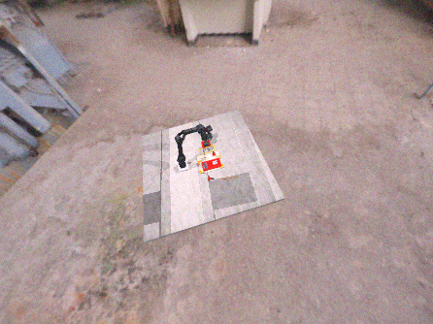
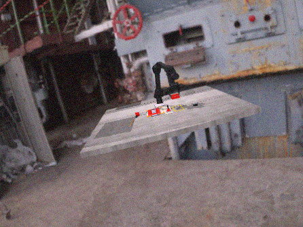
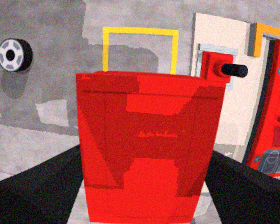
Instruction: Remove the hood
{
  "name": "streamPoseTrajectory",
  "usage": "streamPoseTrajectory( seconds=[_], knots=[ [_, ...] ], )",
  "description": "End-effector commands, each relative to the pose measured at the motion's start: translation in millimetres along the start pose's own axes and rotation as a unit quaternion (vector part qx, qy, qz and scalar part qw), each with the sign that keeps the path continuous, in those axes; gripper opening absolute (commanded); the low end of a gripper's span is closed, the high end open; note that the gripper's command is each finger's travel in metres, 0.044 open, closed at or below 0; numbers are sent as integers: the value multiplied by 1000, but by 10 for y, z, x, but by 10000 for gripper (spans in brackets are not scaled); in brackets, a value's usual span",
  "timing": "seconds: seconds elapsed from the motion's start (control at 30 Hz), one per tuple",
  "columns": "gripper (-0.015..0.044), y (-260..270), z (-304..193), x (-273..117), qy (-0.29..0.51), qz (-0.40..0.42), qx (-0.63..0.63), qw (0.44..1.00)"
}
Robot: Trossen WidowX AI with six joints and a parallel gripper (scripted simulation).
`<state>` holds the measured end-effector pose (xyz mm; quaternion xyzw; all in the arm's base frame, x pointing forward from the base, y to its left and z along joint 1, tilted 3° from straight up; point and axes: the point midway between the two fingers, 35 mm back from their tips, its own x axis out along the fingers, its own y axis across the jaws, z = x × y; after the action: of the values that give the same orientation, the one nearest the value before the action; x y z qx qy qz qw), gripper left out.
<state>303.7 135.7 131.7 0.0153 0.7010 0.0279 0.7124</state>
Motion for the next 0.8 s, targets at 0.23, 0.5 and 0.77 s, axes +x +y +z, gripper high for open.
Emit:
streamPoseTrajectory(
  seconds=[0.23, 0.5, 0.77],
  knots=[
    [0, 25, -23, 75, 2, 0, 5, 1000],
    [0, 27, -16, 150, 2, 0, 5, 1000],
    [0, 29, -12, 225, 2, 0, 5, 1000]
  ],
)
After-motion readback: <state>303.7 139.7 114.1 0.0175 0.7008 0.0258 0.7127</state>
